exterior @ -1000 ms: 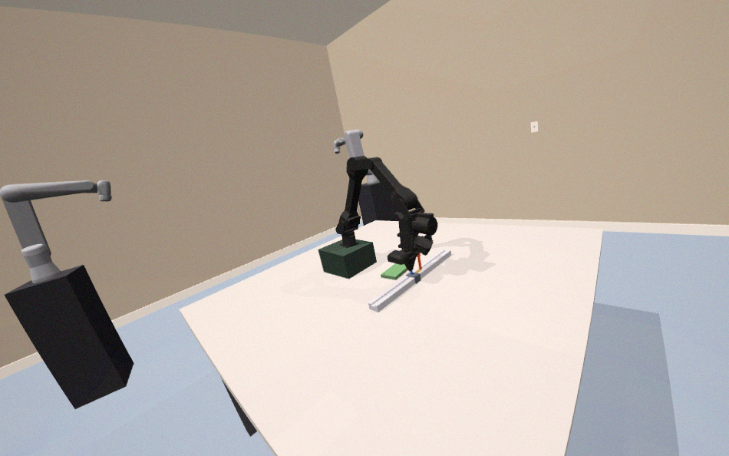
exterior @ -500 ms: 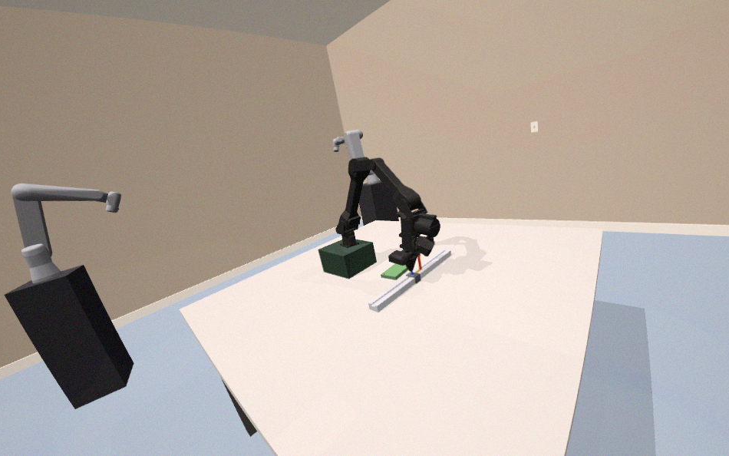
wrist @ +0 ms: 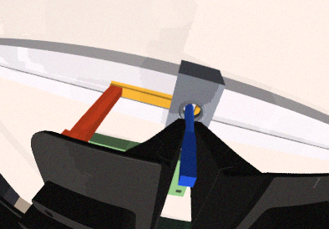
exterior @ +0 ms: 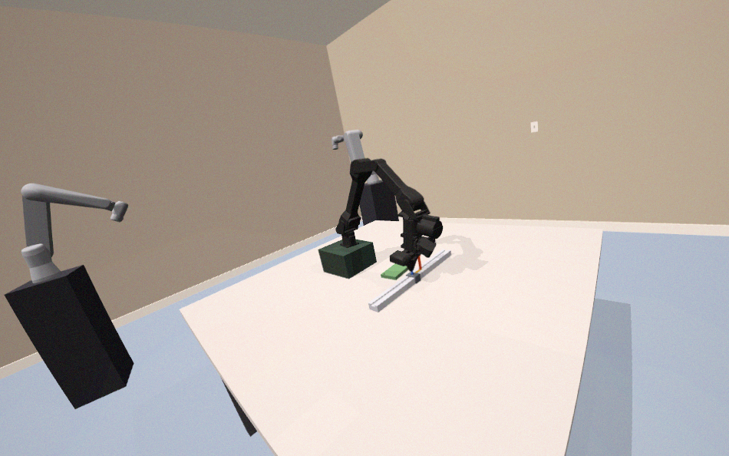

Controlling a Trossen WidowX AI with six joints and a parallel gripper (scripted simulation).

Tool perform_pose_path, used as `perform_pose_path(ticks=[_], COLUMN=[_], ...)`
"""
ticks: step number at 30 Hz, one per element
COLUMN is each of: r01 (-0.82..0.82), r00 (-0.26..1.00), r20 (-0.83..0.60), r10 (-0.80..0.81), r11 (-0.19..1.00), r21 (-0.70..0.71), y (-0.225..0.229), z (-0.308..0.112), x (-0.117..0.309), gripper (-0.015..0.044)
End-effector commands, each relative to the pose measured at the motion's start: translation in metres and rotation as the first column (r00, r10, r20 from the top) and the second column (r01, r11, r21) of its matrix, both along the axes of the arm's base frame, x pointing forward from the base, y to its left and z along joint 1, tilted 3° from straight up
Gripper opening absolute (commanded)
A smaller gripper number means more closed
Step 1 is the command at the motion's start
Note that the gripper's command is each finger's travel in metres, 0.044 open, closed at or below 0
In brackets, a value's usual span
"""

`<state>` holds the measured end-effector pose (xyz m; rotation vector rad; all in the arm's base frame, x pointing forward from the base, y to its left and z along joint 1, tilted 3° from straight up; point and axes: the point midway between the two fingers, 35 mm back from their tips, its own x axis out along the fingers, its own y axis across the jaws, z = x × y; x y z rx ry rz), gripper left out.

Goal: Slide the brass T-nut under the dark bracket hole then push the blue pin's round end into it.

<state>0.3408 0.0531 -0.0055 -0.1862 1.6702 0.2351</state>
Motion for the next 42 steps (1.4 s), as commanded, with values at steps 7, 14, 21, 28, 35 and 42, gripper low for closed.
perform_pose_path(ticks=[7, 14, 21, 28, 35, 42], r01=[-0.003, -0.001, -0.001, -0.001, -0.001, -0.001], r00=[1.0, 1.0, 1.0, 1.0, 1.0, 1.0], r20=[-0.03, -0.019, -0.02, -0.02, -0.02, -0.02], r10=[0.002, 0.001, 0.001, 0.001, 0.001, 0.001], r11=[1.0, 1.0, 1.0, 1.0, 1.0, 1.0], r21=[-0.009, -0.004, -0.004, -0.004, -0.004, -0.004], y=[0.0, 0.0, 0.0, 0.0, 0.0, -0.001], z=[-0.001, 0.0, 0.0, 0.0, 0.0, 0.027], x=[0.001, 0.001, 0.001, 0.001, 0.001, 0.0], gripper=[-0.015, -0.015, -0.0097, 0.0086, 0.016, 0.016])
